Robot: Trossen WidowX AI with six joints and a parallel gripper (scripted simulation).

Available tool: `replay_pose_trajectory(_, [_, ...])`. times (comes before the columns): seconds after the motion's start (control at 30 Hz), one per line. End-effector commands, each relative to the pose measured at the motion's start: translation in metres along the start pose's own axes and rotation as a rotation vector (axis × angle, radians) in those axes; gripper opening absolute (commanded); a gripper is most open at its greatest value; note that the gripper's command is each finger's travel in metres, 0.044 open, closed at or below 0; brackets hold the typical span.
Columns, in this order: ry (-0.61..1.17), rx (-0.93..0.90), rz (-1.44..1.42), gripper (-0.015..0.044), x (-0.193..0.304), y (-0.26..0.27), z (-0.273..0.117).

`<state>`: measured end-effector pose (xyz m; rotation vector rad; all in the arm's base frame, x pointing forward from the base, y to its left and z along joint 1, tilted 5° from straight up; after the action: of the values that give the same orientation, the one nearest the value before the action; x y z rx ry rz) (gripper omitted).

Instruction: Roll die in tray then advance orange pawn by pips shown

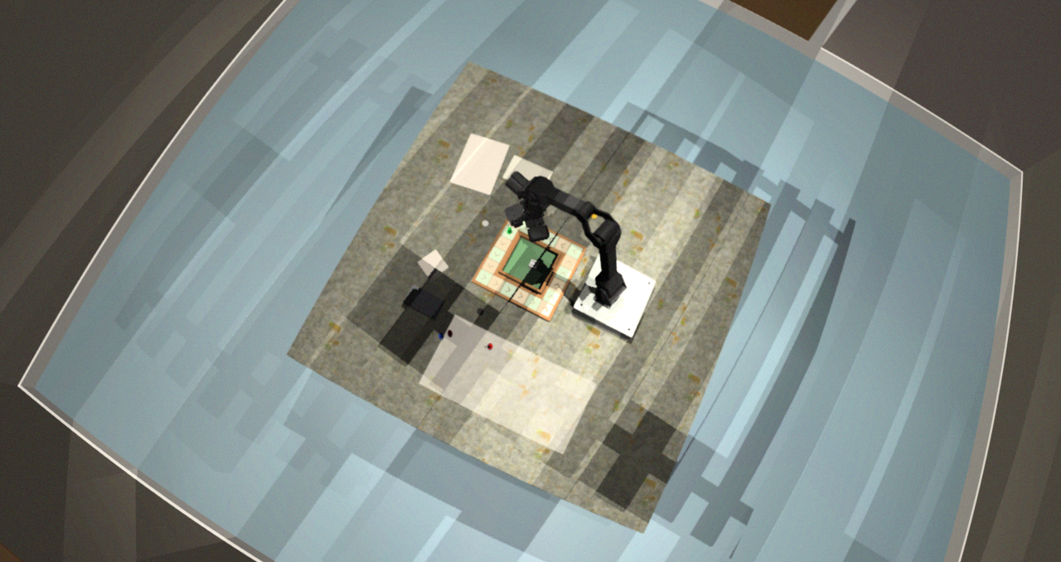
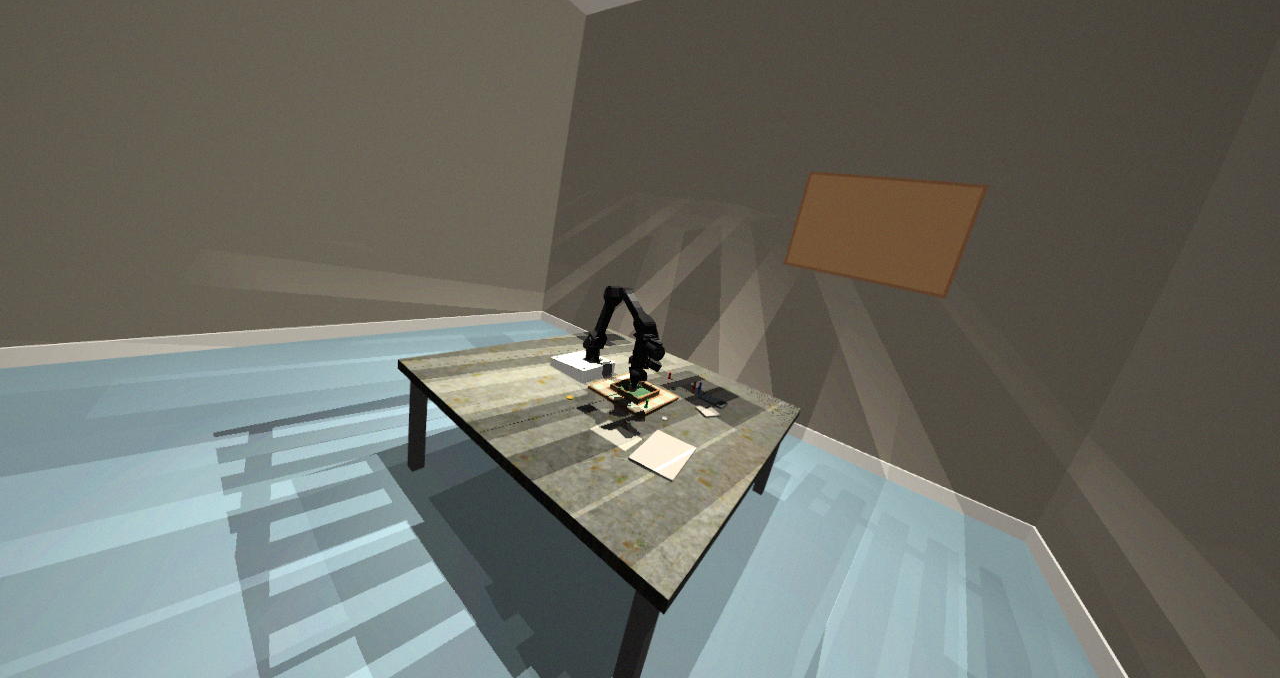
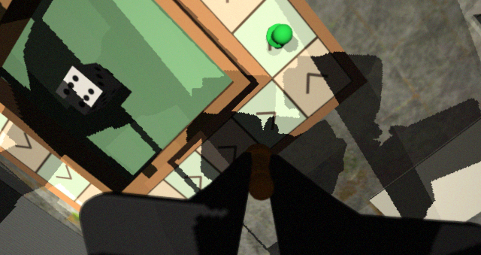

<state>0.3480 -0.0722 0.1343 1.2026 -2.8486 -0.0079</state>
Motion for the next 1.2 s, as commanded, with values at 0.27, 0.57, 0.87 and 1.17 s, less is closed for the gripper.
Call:
replay_pose_trajectory(0.27, [0.006, -0.002, -0.004, 0.0, -0.003, -0.012, 0.03])
replay_pose_trajectory(0.57, [0.007, -0.002, -0.004, 0.0, -0.002, -0.012, 0.046])
replay_pose_trajectory(0.87, [0.007, -0.002, -0.004, 0.0, -0.002, -0.012, 0.055])
replay_pose_trajectory(1.17, [0.007, -0.002, -0.004, 0.0, -0.002, -0.012, 0.063])
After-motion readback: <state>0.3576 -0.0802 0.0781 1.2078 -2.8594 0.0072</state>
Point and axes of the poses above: the point midway between the two fingers, 35 mm back from their tips, its own z axis out along the fingers, its own y axis across the jaws, x = y × z, the point moved 9 cm from there along -z, back along the fingers
